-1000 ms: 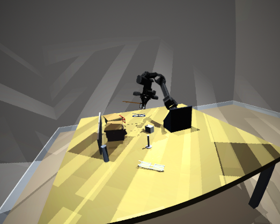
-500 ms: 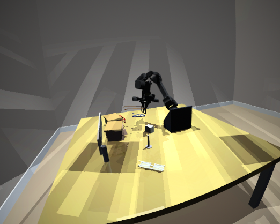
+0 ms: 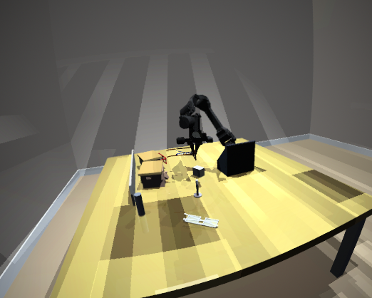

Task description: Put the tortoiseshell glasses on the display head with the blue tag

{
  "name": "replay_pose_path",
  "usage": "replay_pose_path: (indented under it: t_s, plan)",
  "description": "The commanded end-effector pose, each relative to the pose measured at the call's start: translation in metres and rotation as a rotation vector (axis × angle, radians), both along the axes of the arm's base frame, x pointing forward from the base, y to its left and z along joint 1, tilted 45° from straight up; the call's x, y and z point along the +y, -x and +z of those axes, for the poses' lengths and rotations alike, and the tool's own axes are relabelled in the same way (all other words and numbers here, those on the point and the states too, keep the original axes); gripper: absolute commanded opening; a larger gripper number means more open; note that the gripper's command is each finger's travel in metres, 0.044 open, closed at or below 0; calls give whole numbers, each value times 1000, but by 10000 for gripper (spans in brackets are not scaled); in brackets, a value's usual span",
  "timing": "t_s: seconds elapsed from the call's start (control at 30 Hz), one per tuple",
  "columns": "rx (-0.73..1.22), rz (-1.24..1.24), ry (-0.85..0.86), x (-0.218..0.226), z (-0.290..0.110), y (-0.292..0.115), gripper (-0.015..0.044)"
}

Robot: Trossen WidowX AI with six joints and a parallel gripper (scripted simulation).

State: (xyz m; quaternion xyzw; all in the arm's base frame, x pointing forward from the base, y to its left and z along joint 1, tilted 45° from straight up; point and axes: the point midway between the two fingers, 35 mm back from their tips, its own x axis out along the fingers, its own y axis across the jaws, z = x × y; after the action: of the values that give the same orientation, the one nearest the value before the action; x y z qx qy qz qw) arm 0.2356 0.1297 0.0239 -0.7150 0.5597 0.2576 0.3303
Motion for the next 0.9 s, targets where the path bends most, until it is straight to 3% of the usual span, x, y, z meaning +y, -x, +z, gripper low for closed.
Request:
replay_pose_path:
  t_s: [0.0, 0.2, 0.87]
  plan:
    - [3, -45, 15, 3, -18, 0, 0]
    - [5, -94, 40, 3, -39, 2, 0]
    - [-54, -46, 57, -9, -52, 1, 0]
